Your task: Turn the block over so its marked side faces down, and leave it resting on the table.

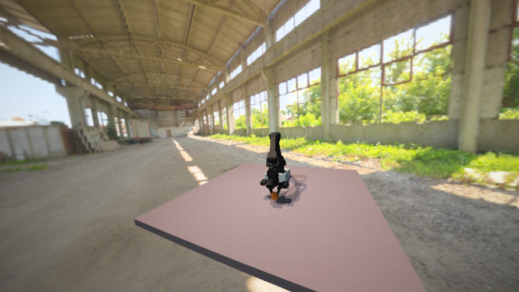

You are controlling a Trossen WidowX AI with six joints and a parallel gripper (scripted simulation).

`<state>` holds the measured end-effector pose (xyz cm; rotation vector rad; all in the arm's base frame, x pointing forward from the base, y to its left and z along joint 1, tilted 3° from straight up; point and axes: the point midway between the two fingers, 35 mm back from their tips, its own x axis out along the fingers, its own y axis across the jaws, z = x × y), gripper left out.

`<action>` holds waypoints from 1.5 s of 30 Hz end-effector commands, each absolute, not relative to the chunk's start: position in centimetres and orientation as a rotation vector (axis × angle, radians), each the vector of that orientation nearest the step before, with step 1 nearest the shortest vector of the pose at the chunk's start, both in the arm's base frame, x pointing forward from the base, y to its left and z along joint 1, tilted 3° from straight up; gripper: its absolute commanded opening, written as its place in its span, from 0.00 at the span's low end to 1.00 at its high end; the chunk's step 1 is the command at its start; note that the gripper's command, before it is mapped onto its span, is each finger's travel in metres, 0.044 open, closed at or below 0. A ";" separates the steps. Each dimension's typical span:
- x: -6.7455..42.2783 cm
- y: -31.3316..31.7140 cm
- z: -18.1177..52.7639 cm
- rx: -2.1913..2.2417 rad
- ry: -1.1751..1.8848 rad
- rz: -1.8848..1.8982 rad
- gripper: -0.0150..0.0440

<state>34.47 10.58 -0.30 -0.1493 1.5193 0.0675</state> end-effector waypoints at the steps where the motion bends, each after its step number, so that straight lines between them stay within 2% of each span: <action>1: 34.5 10.7 0.8 -0.150 1.519 0.071 0.25; 11: 34.4 10.8 2.6 -0.150 1.508 0.072 0.25; 45: 33.9 10.7 1.8 -0.120 1.003 0.102 0.25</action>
